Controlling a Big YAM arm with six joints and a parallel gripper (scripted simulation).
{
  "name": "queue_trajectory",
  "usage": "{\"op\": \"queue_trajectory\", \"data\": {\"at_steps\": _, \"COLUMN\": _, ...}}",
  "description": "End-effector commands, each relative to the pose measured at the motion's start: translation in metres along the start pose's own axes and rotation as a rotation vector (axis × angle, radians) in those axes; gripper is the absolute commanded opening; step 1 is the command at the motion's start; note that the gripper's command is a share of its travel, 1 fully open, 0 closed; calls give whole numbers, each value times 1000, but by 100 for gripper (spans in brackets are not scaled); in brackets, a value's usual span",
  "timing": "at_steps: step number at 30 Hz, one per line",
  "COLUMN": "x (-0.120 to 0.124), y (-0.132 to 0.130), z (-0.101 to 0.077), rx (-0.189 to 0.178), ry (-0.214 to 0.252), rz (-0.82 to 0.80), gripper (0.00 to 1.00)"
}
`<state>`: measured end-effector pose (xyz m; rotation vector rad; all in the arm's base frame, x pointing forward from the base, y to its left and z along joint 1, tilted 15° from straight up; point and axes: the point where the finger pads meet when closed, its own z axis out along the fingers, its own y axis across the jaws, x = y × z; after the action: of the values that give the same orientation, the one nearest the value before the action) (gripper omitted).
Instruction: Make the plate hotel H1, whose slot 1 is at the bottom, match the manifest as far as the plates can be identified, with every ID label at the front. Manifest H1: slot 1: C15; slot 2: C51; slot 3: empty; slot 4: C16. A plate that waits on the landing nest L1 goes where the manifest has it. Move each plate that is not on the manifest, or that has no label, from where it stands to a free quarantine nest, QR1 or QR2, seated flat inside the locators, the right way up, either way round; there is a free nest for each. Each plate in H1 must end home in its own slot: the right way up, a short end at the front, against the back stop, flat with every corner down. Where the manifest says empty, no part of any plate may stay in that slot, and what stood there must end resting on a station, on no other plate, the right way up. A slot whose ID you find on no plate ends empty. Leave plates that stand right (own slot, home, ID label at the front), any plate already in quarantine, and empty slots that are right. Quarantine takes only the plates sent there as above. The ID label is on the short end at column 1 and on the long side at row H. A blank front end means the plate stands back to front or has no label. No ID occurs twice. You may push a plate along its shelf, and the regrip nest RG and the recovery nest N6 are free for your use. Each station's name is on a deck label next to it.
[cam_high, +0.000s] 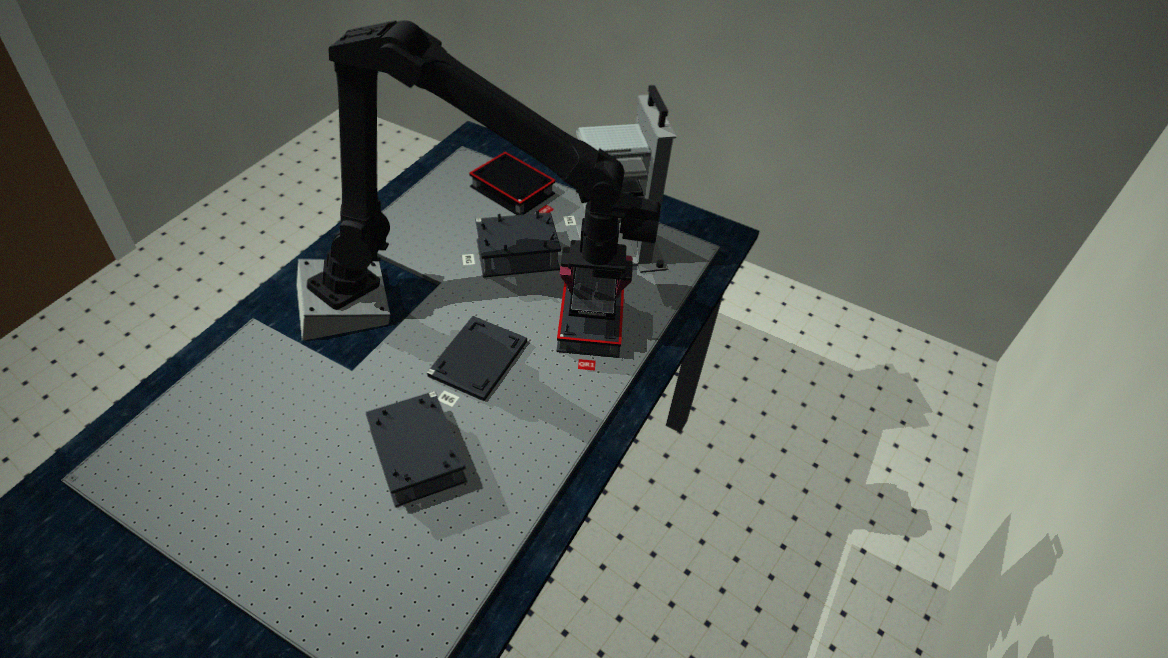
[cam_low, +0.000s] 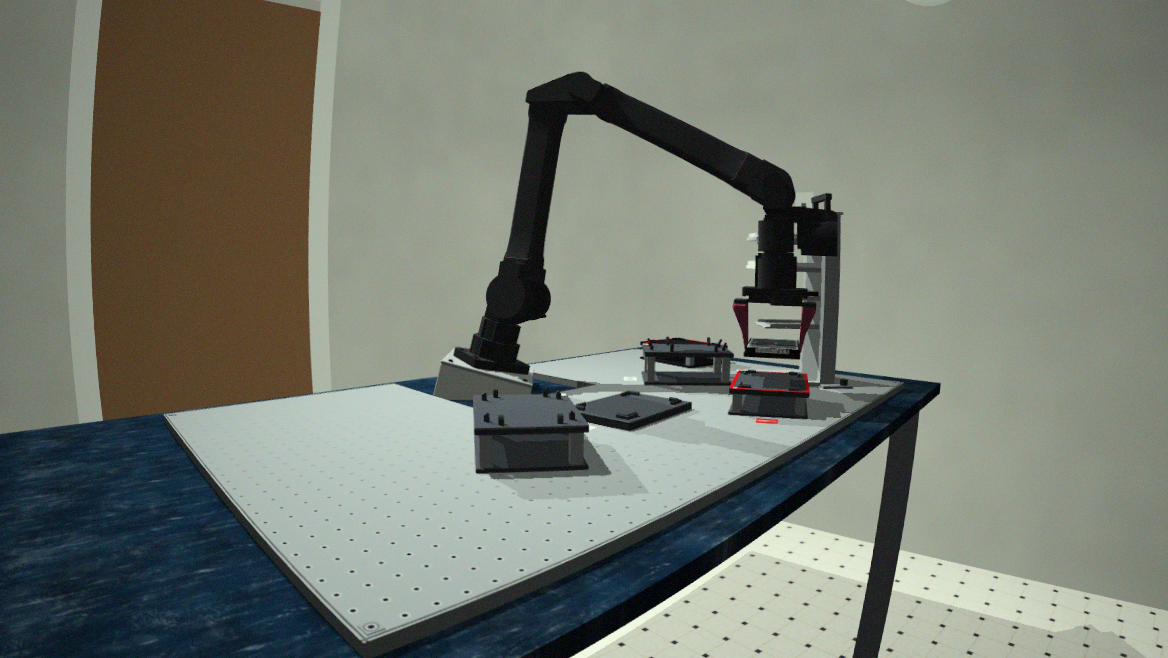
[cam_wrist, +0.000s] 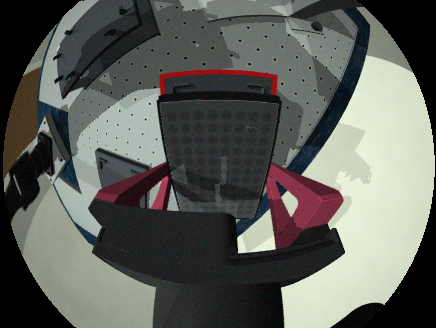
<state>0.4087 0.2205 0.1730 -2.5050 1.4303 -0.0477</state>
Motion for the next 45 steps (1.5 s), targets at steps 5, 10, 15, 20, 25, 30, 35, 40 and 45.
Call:
{"op": "queue_trajectory", "data": {"at_steps": 5, "x": -4, "y": -6, "z": 2, "rx": 16, "ry": 1, "rz": -1, "gripper": 86}}
{"op": "queue_trajectory", "data": {"at_steps": 10, "x": -5, "y": -6, "z": 7, "rx": 13, "ry": 0, "rz": -2, "gripper": 86}}
{"op": "queue_trajectory", "data": {"at_steps": 15, "x": -4, "y": -18, "z": 0, "rx": 42, "ry": 2, "rz": -2, "gripper": 86}}
{"op": "queue_trajectory", "data": {"at_steps": 20, "x": -5, "y": -5, "z": 14, "rx": 8, "ry": 0, "rz": -1, "gripper": 86}}
{"op": "queue_trajectory", "data": {"at_steps": 25, "x": -4, "y": -6, "z": 14, "rx": 18, "ry": 1, "rz": -1, "gripper": 86}}
{"op": "queue_trajectory", "data": {"at_steps": 30, "x": -5, "y": -11, "z": 10, "rx": 29, "ry": 1, "rz": -4, "gripper": 86}}
{"op": "queue_trajectory", "data": {"at_steps": 35, "x": -5, "y": -8, "z": 21, "rx": 14, "ry": 0, "rz": -2, "gripper": 86}}
{"op": "queue_trajectory", "data": {"at_steps": 40, "x": -5, "y": -11, "z": 19, "rx": 26, "ry": 1, "rz": -2, "gripper": 86}}
{"op": "queue_trajectory", "data": {"at_steps": 45, "x": -5, "y": -5, "z": 29, "rx": 9, "ry": 0, "rz": -1, "gripper": 86}}
